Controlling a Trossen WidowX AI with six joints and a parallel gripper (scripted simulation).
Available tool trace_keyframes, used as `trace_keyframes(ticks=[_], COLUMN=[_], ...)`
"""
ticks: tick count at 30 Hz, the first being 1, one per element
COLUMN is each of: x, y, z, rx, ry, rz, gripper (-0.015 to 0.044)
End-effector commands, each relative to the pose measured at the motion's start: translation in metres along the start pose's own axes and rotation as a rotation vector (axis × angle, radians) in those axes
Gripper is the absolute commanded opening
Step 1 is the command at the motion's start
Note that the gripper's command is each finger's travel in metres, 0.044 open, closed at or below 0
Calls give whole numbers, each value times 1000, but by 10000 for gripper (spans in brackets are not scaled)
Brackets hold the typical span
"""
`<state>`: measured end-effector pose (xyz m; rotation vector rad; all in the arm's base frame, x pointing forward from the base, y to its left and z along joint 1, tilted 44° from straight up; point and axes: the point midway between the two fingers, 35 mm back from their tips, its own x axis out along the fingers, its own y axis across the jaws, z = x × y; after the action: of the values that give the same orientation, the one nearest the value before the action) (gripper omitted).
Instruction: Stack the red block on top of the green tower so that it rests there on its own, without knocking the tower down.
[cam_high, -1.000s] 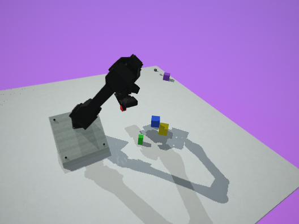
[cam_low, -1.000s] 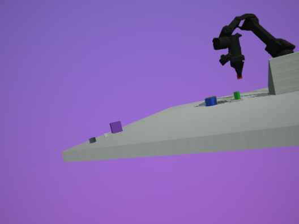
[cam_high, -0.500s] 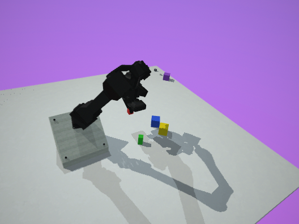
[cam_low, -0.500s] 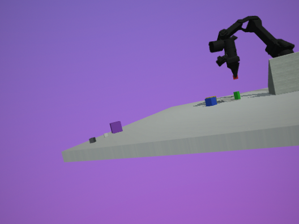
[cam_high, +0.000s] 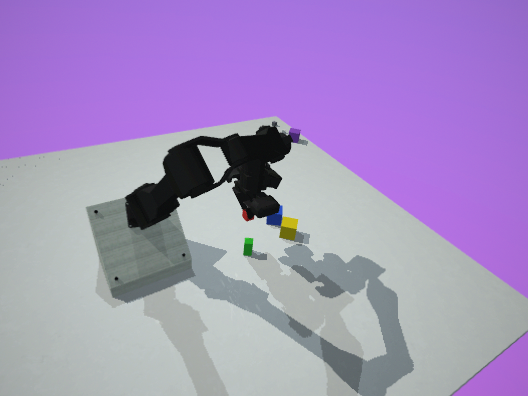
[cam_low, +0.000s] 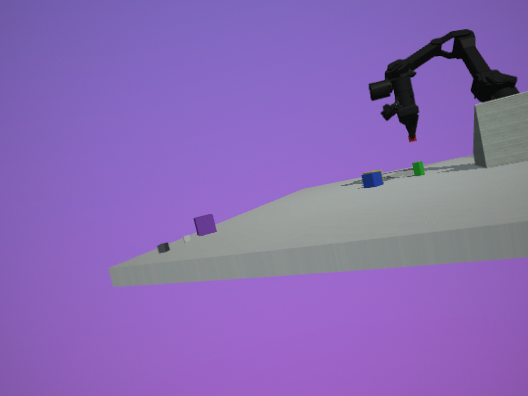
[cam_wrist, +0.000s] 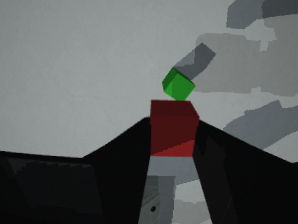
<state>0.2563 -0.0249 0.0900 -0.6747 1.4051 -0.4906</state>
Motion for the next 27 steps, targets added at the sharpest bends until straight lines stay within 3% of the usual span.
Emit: trace_keyframes(ticks=[1,27], x=[0,71], y=[-16,-17], z=[-1,-2], rx=[-3,-3], ry=[1,1], rz=[-11,-15], gripper=[0,0])
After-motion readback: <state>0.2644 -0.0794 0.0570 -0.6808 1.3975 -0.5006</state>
